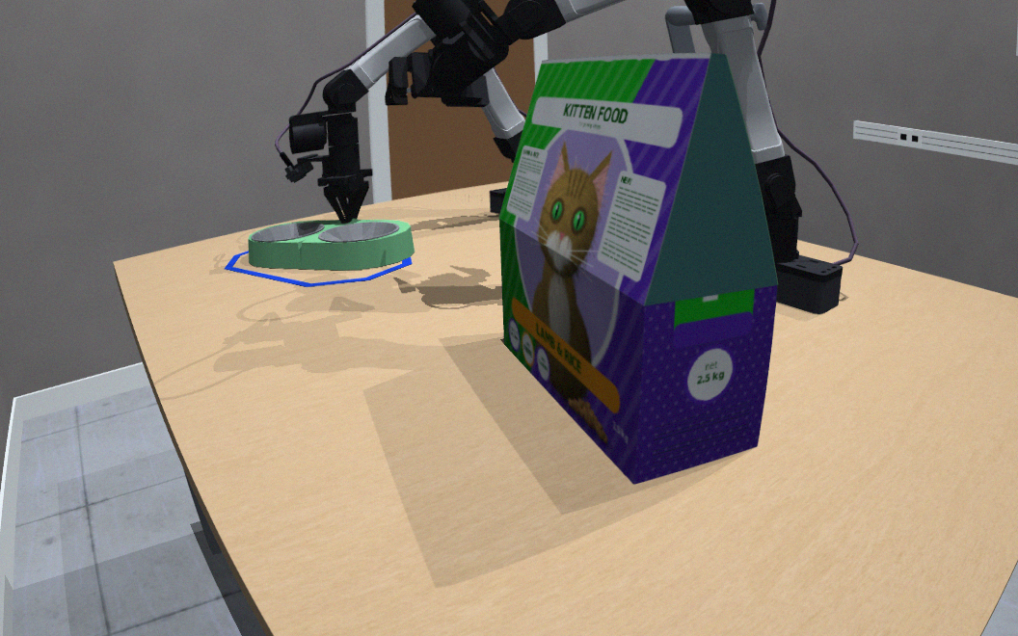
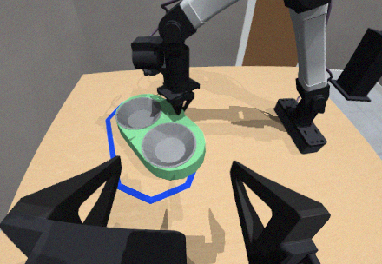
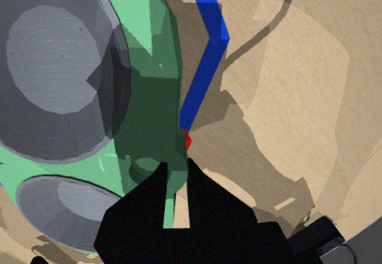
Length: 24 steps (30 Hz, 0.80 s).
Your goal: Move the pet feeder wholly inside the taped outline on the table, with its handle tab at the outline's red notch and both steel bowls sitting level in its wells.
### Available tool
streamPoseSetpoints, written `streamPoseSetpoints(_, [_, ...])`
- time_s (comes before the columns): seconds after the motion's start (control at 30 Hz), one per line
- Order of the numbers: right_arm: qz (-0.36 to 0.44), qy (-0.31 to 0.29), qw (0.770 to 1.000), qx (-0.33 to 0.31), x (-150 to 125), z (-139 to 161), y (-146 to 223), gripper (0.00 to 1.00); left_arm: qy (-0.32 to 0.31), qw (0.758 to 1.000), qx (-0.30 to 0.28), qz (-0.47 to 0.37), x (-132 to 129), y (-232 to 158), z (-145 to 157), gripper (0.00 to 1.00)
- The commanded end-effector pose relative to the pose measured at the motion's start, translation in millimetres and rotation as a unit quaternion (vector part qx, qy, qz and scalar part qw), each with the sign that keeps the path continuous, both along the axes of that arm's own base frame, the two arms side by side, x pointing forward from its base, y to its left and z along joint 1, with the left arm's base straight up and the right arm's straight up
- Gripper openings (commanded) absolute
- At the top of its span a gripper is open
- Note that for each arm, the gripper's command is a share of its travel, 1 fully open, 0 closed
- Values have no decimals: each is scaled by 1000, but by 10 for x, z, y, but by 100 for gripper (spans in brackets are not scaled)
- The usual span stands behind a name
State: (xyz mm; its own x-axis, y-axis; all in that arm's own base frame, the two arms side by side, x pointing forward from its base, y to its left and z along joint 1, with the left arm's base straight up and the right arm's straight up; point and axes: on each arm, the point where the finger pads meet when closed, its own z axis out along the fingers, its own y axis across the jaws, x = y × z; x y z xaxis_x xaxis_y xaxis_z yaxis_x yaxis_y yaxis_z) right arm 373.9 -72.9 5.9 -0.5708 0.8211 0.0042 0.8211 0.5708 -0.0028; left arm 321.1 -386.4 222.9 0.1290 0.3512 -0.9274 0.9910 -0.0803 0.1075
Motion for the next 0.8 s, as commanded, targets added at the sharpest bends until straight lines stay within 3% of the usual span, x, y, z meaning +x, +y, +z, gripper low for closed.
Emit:
streamPoseSetpoints(0.0, [-14,-3,1000,-2,56,7,-12,11,-11,1000,-10,-2,8,-7,79,100])
streamPoseSetpoints(0.1, [-32,3,999,-1,34,-2,2,11,-11,1000,-10,-2,8,-7,79,100])
streamPoseSetpoints(0.23, [-115,6,993,-1,61,-2,76,11,-11,1000,-10,-2,8,-7,79,100])
streamPoseSetpoints(0.77, [-164,2,986,-2,209,-6,256,11,-11,1000,-10,-2,8,-7,79,100])
